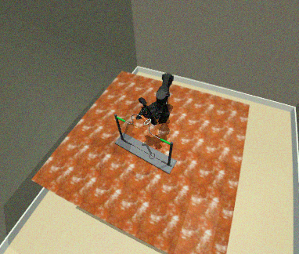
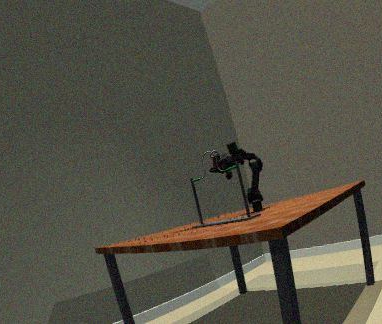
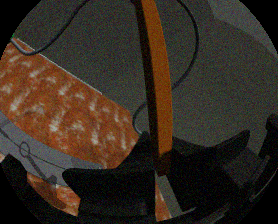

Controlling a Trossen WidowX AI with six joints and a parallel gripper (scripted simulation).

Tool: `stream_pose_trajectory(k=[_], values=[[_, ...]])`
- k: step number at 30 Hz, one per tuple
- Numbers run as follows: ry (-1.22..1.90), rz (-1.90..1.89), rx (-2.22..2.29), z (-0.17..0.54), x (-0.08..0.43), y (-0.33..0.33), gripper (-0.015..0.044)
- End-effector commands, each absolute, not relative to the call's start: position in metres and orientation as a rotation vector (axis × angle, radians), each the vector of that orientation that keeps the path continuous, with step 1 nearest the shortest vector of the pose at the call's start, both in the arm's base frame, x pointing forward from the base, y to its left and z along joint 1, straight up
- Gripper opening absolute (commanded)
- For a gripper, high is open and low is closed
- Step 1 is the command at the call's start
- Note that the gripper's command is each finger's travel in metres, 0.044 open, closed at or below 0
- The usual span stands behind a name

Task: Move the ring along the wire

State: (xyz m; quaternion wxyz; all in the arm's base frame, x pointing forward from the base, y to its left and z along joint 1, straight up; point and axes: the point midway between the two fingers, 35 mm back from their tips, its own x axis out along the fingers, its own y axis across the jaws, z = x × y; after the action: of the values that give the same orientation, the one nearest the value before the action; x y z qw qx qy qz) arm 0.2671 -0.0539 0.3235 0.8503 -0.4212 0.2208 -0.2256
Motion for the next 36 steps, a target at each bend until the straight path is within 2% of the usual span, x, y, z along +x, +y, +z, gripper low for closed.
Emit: stream_pose_trajectory(k=[1,36], values=[[0.461,-0.493,-0.947,0.326,0.266,-0.057,-0.0150],[0.403,-0.609,-1.507,0.355,0.264,-0.067,-0.0150]])
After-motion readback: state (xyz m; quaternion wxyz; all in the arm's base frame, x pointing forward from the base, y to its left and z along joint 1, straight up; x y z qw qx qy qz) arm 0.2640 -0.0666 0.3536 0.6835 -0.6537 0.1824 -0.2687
